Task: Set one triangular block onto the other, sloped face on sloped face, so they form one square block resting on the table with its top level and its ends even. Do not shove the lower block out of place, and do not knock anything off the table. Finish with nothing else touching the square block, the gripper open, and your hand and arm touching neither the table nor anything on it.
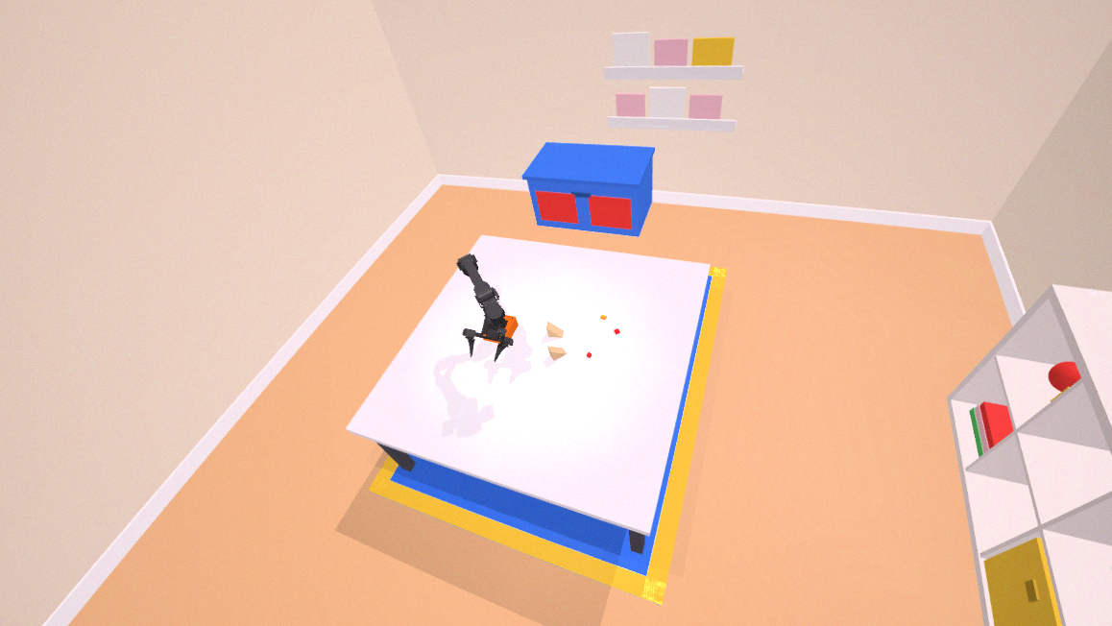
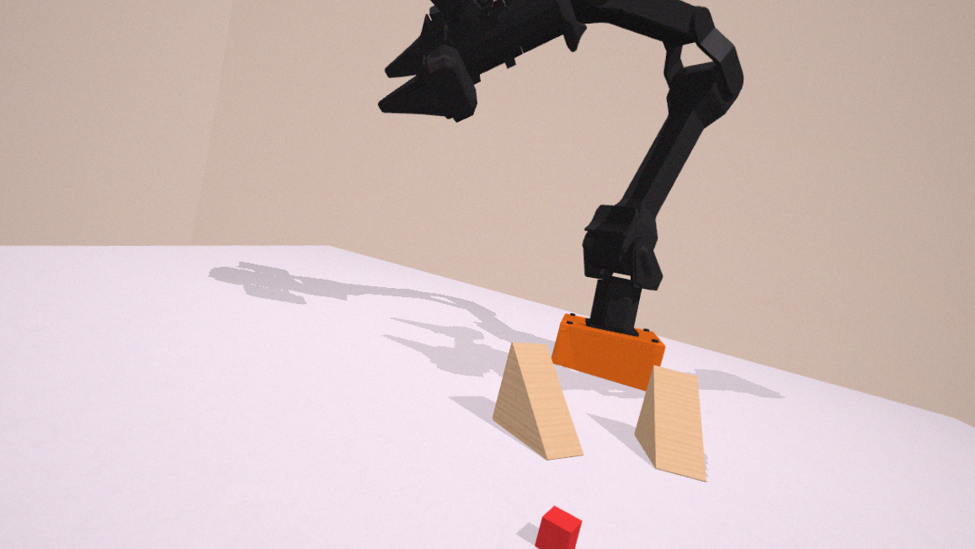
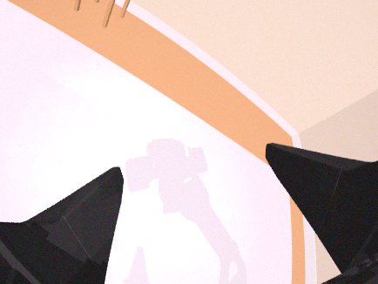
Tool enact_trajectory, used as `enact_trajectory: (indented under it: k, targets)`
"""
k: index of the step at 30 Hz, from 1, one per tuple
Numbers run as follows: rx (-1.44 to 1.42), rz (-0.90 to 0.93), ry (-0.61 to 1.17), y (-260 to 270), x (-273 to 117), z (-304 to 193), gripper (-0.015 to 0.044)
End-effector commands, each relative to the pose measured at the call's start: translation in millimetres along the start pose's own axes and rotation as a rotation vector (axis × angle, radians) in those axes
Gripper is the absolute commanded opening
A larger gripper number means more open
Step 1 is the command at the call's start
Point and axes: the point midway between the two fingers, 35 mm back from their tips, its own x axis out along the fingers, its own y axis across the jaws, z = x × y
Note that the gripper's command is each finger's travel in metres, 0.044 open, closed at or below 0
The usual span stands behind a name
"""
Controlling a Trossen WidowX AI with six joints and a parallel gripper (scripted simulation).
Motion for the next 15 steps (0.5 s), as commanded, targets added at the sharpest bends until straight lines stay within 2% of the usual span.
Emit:
enact_trajectory:
  k: [1,8,15]
  targets:
    - [-0.048,0.176,-0.066,48.1,-23.8,-16.6,0.044]
    - [-0.208,0.572,-0.193,138.2,-82.4,-70.2,0.044]
    - [-0.41,0.983,-0.262,202.3,-137.4,-158.5,0.044]
